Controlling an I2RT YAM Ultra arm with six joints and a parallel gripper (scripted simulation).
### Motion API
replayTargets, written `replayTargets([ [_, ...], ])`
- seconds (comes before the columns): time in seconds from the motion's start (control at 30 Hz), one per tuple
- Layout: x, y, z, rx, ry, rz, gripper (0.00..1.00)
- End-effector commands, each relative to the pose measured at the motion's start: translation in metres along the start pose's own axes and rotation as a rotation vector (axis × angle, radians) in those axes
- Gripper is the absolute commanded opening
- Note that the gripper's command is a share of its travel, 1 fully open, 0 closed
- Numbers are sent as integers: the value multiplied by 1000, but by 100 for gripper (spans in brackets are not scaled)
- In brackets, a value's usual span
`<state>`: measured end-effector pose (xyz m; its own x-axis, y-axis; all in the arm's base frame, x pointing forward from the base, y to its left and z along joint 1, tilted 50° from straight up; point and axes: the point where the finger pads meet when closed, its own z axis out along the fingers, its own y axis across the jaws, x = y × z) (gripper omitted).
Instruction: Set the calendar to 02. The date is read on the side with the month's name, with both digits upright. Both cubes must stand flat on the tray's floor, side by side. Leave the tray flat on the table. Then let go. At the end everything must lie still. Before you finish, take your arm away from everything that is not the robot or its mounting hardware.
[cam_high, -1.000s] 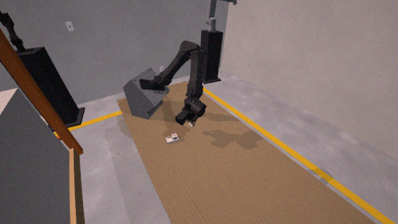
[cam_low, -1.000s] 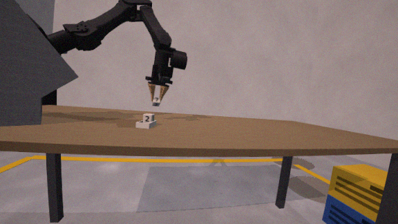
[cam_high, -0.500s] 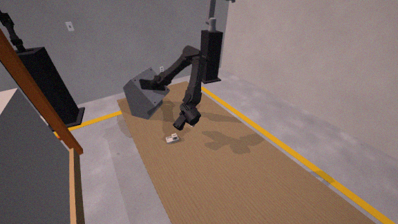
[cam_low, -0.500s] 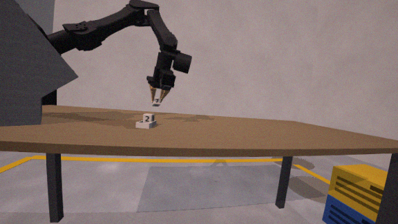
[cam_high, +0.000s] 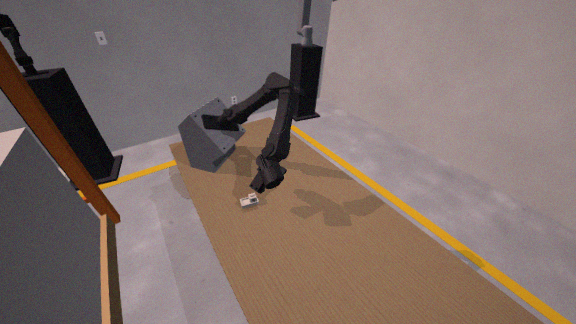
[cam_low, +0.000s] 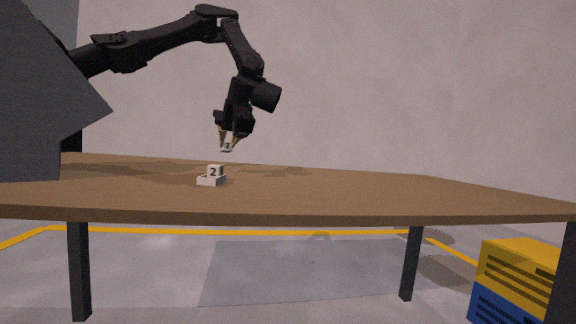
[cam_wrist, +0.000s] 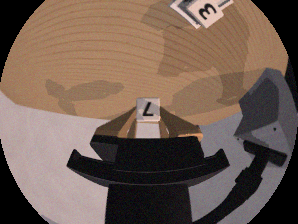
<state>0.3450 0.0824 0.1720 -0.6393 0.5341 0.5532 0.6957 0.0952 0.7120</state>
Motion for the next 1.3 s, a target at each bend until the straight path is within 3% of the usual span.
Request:
replayTargets([
  [0.0, 4, 1, -5, -5, 30, -13, 26],
  [0.17, 4, 0, -5, 3, 123, -15, 26],
  [0.4, 2, 3, -6, -21, 215, -11, 26],
  [1.27, 1, 4, -6, -27, 227, -10, 26],
])
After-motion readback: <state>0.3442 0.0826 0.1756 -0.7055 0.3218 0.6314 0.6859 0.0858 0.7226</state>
